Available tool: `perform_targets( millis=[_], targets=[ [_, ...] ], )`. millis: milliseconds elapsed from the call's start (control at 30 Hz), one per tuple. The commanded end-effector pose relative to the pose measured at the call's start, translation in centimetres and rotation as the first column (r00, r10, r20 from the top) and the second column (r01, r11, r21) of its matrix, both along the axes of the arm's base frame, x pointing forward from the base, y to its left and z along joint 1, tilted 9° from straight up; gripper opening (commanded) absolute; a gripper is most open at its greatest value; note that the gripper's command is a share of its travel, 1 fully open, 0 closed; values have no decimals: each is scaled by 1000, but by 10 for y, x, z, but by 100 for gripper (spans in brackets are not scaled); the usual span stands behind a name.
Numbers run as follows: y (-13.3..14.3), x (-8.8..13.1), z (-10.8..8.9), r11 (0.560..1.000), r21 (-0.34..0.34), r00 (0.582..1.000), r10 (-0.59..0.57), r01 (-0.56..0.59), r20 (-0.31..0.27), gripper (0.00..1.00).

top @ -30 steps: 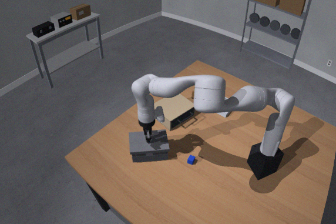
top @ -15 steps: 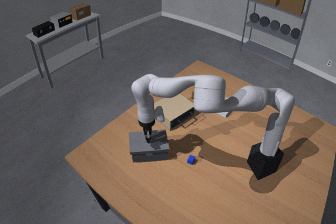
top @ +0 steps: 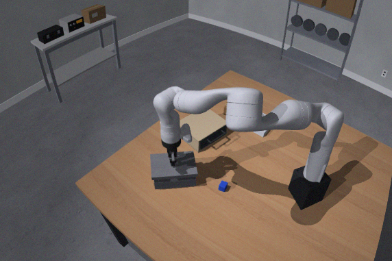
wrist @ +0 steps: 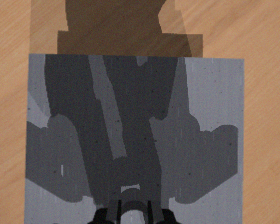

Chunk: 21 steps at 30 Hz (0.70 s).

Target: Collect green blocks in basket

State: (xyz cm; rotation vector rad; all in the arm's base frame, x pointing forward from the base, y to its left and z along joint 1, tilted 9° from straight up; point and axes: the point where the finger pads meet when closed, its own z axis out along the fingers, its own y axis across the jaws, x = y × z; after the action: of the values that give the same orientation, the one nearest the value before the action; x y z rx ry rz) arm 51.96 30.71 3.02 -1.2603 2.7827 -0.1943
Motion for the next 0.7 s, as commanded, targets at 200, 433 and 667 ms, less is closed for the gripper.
perform_targets(
  millis=[200,433,667],
  targets=[
    [0,1,0,1000,2,1000,0,0,2,10],
    [0,1,-2,1000,2,1000,0,0,2,10],
    [0,1,-4,1000,2,1000,0,0,2,10]
  ],
)
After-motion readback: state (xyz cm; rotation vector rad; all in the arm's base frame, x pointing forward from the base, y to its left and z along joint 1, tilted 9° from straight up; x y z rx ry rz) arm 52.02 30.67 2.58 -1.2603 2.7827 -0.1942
